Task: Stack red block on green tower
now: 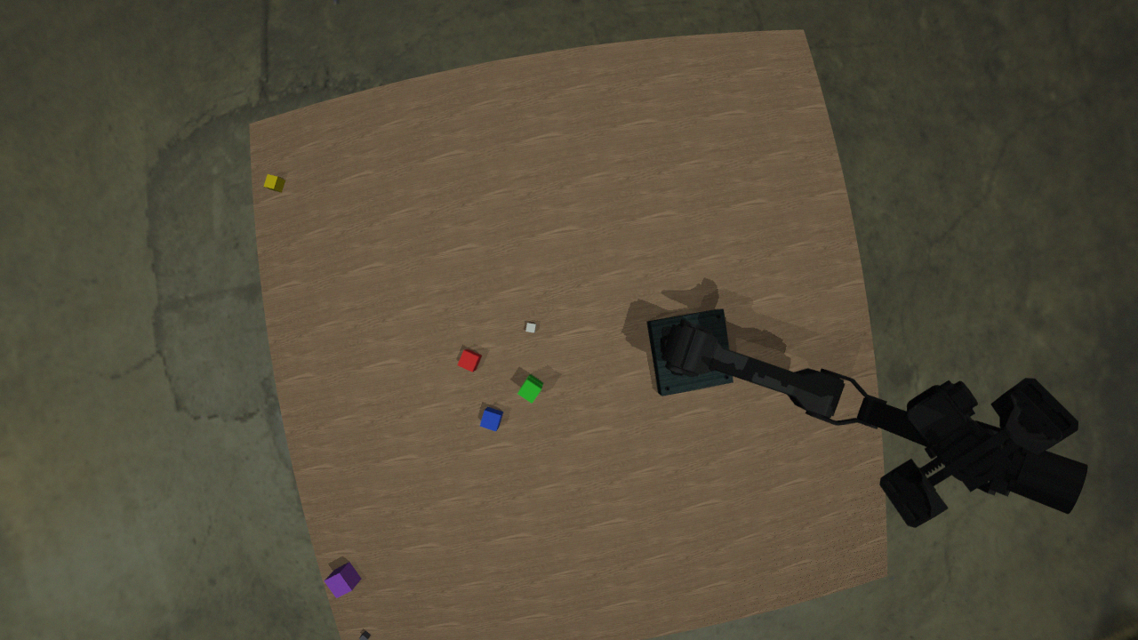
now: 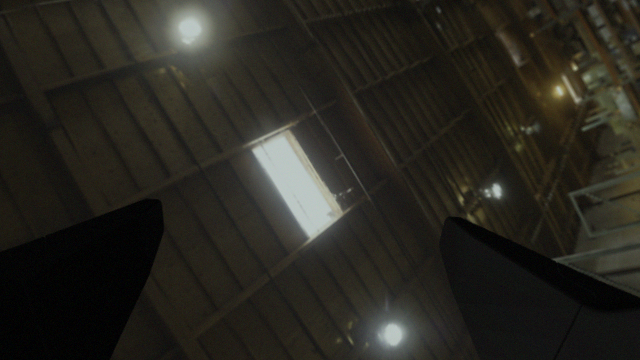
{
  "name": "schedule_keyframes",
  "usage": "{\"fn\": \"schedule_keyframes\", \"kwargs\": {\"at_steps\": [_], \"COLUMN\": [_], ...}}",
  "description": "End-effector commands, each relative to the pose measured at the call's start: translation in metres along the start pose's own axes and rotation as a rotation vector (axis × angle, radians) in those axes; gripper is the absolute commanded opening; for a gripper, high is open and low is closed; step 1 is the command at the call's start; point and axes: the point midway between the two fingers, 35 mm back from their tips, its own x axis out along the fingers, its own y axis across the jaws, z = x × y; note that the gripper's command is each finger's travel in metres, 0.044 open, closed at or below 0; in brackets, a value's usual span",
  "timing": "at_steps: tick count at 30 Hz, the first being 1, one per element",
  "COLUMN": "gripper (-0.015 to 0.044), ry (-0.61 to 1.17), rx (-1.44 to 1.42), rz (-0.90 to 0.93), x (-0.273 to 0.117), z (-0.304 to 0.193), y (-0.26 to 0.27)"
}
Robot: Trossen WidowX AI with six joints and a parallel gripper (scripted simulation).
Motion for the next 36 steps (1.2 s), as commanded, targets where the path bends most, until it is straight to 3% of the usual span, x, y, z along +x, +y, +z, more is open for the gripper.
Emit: {"fn": "schedule_keyframes", "kwargs": {"at_steps": [1,10,17,30,36], "gripper": [0.0426,0.044,0.044,0.044,0.044], "ry": [-0.006,-0.209,-0.265,-0.371,-0.486], "rx": [-0.003,-0.193,-0.318,-0.61,-0.686], "rz": [0.001,-0.109,-0.215,-0.586,-0.779], "x": [0.001,0.082,0.117,0.222,0.254], "z": [0.001,0.034,0.051,0.114,0.167], "y": [0.0,-0.006,-0.016,-0.069,-0.108]}}
